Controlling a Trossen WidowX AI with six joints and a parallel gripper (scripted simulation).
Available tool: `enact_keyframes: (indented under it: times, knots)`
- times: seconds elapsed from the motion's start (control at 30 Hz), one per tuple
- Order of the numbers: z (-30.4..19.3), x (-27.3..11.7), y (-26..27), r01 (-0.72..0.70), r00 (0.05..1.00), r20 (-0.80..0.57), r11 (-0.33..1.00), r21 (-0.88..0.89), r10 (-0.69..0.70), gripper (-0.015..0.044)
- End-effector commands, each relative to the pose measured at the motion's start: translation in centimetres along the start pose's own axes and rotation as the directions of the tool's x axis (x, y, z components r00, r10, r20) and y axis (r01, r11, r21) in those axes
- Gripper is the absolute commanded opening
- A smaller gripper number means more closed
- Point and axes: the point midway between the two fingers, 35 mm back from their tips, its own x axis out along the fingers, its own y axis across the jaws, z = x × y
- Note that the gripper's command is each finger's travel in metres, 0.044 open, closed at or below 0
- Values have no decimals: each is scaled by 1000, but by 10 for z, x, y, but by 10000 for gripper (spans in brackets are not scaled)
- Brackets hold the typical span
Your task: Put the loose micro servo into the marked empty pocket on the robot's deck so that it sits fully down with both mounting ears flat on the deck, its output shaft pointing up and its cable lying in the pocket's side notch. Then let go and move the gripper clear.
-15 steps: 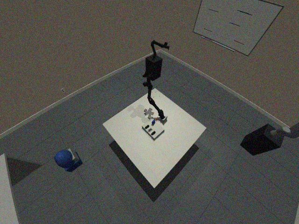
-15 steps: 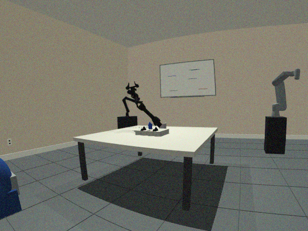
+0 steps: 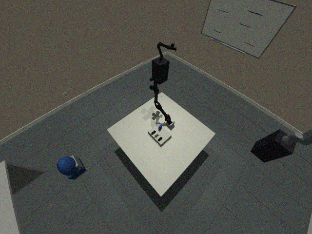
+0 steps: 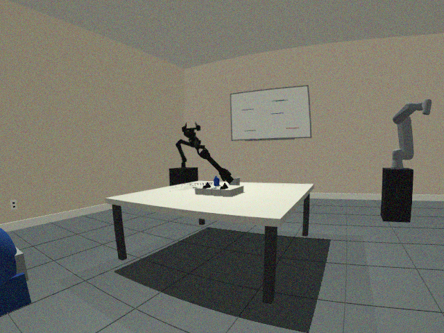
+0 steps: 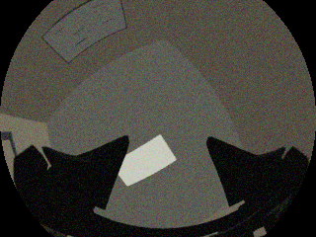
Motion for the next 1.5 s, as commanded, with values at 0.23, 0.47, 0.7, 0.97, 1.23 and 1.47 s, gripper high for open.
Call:
enact_keyframes:
  times: [0.23,0.47,0.7,0.97,1.23,1.47]
  knots:
    - [69,-30,-9,-101,965,260,957,273,28,440]
    - [106,-55,-20,-195,914,404,897,396,20,440]
    - [130,-82,-39,-262,853,522,847,462,-21,440]
    - [159,-120,-60,-386,756,651,758,526,-66,440]
    - [182,-170,-88,-533,620,775,659,531,-123,440]
    - [185,-205,-112,-612,530,828,594,522,-181,440]
